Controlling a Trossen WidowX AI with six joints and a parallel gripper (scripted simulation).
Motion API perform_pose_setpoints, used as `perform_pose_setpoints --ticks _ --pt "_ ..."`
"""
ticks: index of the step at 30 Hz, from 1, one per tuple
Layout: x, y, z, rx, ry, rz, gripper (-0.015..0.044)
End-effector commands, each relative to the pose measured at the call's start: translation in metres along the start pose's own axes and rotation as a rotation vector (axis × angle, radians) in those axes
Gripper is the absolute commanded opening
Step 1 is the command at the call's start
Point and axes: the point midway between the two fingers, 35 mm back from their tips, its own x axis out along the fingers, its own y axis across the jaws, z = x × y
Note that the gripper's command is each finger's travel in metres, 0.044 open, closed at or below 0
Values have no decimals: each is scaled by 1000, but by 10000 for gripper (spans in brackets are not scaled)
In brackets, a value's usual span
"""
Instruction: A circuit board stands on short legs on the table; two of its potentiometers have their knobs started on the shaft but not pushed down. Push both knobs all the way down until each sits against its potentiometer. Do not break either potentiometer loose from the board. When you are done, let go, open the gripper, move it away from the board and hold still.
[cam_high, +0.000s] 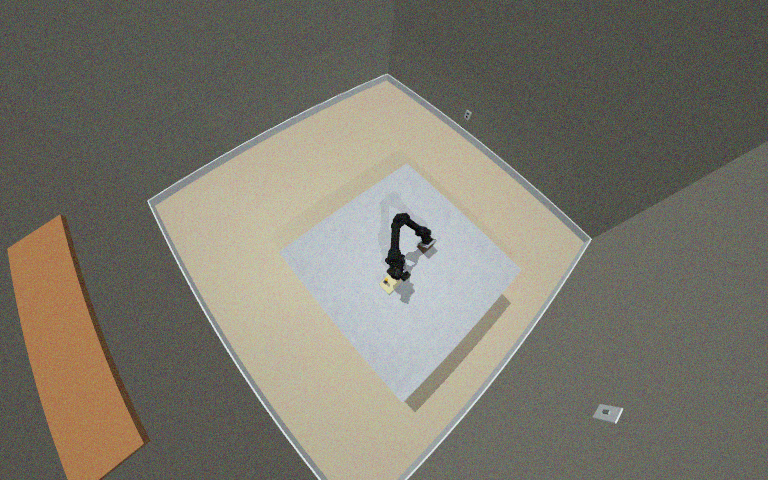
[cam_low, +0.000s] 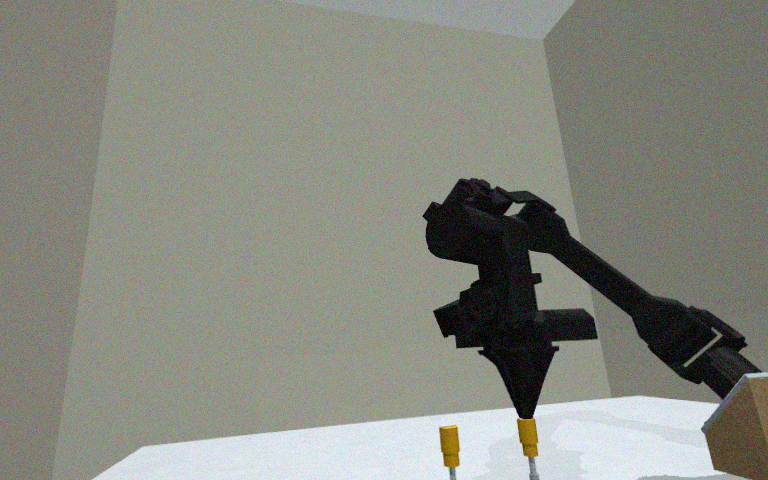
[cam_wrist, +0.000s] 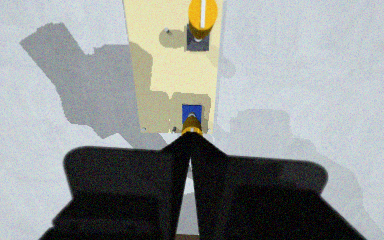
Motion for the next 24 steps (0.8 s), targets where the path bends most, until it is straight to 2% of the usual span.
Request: perform_pose_setpoints --ticks 1,24 --pt "0 0 0 -4 -1 -3 0" --pt "7 0 0 -4 -2 -3 0"
